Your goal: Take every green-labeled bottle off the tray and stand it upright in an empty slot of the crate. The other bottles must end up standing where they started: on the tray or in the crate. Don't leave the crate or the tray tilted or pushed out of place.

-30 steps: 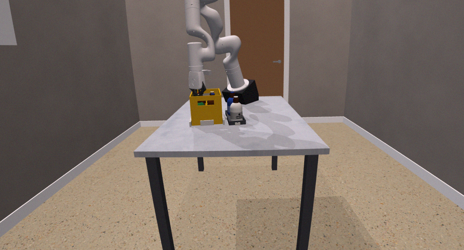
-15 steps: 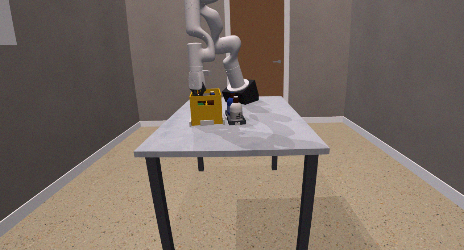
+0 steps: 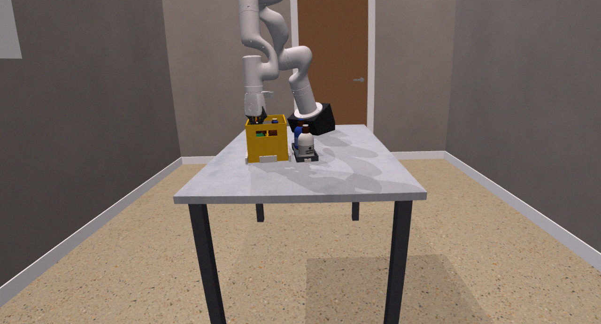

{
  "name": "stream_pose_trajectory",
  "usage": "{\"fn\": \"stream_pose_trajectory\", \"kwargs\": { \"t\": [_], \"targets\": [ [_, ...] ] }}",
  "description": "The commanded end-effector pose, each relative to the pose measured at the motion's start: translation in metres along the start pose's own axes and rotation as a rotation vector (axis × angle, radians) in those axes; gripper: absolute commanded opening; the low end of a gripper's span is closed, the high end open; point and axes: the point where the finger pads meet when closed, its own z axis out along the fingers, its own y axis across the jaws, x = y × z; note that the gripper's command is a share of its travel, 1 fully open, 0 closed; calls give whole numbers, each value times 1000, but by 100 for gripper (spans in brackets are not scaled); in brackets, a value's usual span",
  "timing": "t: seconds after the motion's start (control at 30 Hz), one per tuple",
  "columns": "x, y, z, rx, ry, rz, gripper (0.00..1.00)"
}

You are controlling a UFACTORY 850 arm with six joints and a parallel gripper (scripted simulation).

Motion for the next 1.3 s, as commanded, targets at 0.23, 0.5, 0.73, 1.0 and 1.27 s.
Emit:
{"fn": "stream_pose_trajectory", "kwargs": {
  "t": [0.23,0.5,0.73,1.0,1.27],
  "targets": [
    [-1,0,-1,-1,-1,0,66],
    [-1,0,-1,-1,-1,0,66],
    [-1,0,-1,-1,-1,0,66],
    [-1,0,-1,-1,-1,0,66],
    [-1,0,-1,-1,-1,0,66]
  ]
}}
